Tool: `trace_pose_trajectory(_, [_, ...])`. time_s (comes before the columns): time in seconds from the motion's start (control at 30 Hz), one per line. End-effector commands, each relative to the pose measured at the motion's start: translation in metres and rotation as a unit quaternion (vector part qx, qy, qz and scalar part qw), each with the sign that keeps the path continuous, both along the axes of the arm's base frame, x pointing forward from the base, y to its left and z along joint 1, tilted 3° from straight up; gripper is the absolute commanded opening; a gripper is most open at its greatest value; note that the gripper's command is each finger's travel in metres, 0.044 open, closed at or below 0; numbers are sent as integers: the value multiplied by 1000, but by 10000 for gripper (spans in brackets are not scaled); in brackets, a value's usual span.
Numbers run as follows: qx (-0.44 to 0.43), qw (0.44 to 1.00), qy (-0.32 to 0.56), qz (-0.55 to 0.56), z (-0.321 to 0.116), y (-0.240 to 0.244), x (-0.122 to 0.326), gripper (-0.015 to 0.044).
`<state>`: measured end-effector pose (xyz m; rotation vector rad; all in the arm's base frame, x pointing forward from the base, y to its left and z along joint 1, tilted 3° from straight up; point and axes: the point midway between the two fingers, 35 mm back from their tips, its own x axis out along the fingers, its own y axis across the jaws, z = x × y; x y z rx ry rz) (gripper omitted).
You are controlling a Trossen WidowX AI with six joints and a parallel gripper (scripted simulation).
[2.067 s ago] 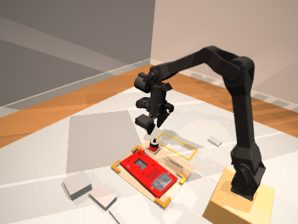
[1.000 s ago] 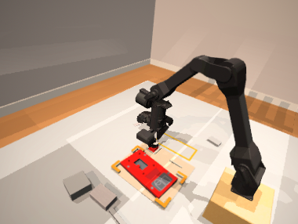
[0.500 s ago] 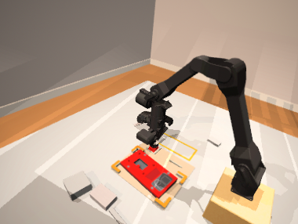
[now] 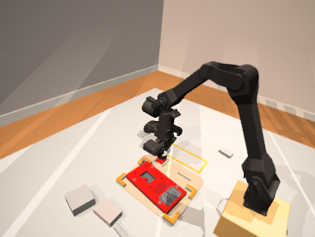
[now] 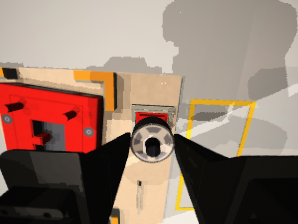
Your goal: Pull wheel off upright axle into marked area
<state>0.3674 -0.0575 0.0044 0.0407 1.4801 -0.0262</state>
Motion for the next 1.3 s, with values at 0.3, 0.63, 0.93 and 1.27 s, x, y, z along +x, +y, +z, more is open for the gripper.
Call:
trace_pose_trajectory(0.3, [-1,1000,-4,0,7,0,1,0])
trace_pose_trajectory(0.63, [-1,1000,-4,1,11,0,1,0])
trace_pose_trajectory(0.93, [-1,1000,-3,1,14,0,1,0])
trace_pose_trajectory(1.27, [-1,1000,-3,1,17,0,1,0])
